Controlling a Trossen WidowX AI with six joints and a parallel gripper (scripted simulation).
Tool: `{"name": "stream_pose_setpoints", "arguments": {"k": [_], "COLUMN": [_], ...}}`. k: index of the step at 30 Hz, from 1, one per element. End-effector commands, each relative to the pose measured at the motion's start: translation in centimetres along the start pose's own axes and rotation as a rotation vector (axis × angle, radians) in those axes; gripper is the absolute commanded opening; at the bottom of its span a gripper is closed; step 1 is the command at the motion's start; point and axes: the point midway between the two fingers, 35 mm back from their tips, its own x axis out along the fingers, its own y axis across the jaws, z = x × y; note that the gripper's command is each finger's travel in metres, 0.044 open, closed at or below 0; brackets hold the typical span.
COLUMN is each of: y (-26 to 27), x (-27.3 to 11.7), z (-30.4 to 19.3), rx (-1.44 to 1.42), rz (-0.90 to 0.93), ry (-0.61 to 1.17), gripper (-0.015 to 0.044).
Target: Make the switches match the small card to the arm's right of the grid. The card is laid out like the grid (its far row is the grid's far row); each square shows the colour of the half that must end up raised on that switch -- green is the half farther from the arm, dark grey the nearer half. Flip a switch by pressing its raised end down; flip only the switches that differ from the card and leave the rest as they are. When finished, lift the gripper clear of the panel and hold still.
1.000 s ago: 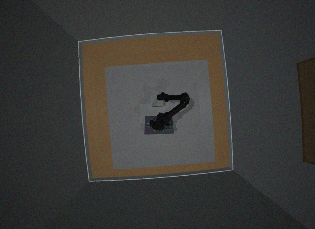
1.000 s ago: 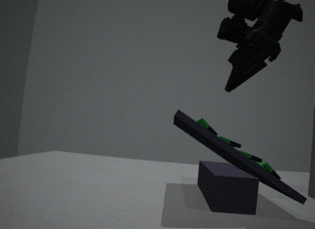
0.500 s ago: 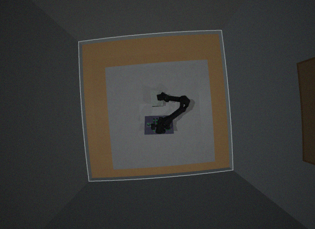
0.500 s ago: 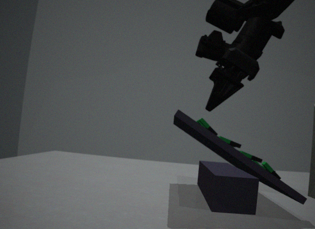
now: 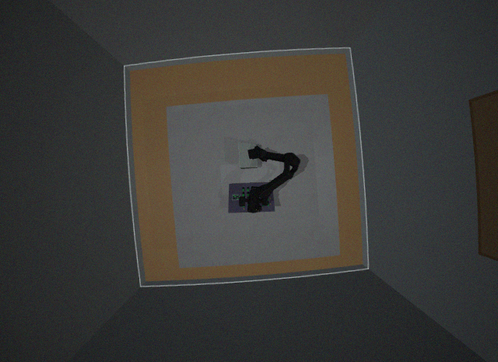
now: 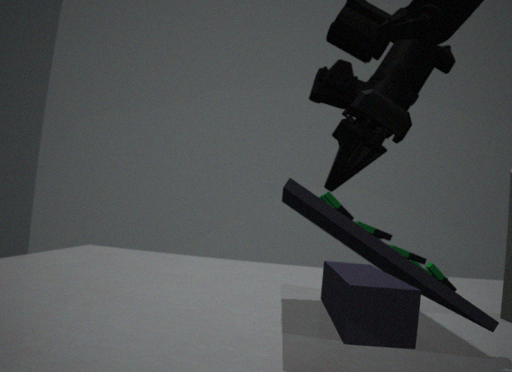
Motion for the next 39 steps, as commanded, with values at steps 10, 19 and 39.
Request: {"name": "stream_pose_setpoints", "arguments": {"k": [10, 19, 39], "y": [-0.05, -0.05, -0.05], "x": [1.19, 1.19, 1.28], "z": [-0.27, -0.27, -0.27], "rx": [0.007, 0.007, 0.007], "rz": [-0.001, -0.001, -0.001], "ry": [0.007, 0.007, 0.007], "gripper": [0.0000, 0.0000, 0.0000]}}
